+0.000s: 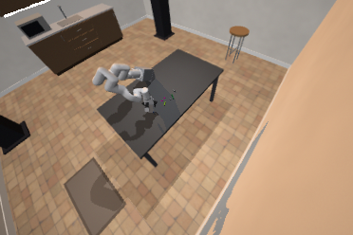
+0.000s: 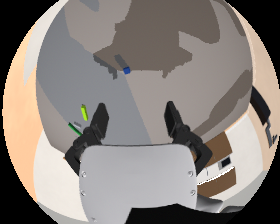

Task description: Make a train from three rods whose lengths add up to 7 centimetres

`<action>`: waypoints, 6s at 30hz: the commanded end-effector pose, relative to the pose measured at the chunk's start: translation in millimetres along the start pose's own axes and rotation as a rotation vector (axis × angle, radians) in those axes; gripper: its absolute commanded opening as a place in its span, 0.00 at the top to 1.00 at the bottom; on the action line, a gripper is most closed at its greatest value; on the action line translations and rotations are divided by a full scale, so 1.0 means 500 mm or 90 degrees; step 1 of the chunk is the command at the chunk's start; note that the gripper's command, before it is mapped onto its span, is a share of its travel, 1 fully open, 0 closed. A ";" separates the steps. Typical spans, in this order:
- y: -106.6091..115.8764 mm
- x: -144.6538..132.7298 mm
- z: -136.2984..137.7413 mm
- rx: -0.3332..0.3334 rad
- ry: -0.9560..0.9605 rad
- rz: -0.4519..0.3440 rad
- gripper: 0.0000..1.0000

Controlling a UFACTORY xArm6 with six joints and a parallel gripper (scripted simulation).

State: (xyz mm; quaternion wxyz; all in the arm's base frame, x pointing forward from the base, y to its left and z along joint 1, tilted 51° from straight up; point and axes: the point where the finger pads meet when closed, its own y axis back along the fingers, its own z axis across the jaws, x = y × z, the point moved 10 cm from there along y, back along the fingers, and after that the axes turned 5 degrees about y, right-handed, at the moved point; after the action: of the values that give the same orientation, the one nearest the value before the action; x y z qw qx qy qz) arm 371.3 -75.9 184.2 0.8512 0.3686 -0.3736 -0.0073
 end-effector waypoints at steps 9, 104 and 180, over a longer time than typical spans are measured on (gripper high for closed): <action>0.001 0.001 -0.001 0.001 0.000 0.001 0.00; -0.001 -0.056 -0.181 0.004 -0.615 -0.014 0.00; 0.002 -0.245 -0.418 0.001 -1.500 -0.001 0.00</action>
State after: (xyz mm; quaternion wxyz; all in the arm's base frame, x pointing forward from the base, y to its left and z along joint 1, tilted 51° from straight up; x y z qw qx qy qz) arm 416.5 89.0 13.2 -0.0191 0.1340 -0.9296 -0.3429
